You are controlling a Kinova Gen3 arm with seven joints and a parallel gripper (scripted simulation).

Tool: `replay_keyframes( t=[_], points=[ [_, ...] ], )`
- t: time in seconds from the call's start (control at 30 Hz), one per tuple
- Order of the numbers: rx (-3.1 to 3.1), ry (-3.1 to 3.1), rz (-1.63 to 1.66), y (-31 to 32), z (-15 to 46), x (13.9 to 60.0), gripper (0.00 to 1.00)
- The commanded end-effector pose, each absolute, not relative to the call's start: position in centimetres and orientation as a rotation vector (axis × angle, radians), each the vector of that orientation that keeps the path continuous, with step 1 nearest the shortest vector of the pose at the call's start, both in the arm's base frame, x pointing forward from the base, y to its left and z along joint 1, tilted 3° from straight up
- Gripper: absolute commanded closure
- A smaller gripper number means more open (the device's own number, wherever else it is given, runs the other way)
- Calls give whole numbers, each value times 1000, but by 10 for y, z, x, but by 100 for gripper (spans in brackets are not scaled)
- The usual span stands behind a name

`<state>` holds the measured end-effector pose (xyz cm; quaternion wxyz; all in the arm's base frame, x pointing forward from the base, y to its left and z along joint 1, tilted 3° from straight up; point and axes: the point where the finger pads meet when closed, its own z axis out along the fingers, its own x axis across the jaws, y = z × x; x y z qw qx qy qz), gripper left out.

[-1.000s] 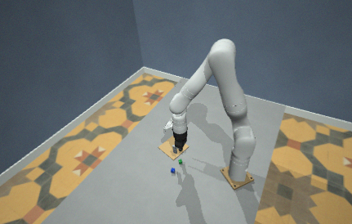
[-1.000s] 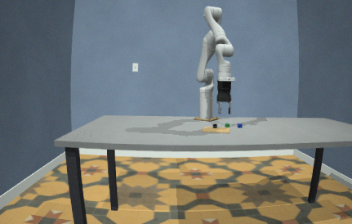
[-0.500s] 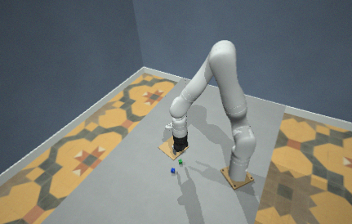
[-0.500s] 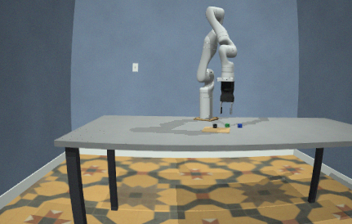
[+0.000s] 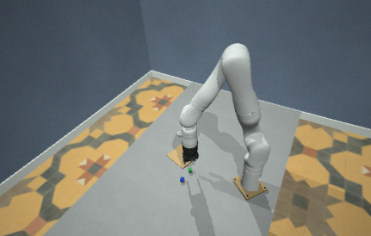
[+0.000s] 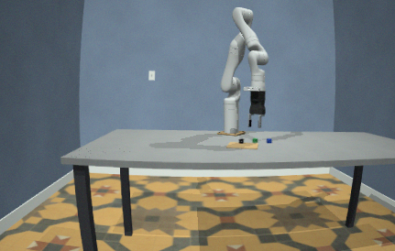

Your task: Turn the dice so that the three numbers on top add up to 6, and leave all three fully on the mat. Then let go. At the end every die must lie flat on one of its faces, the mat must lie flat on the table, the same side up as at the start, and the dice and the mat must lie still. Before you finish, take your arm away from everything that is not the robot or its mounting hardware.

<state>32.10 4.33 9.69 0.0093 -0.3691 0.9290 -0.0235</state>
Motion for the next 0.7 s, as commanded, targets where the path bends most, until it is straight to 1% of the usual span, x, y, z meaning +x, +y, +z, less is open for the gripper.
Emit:
replay_keyframes(
  t=[0.0,0.67],
  points=[
    [-1124,2909,-77,48,97,319,0],
    [-913,2973,-78,52,97,314,0]
  ],
)
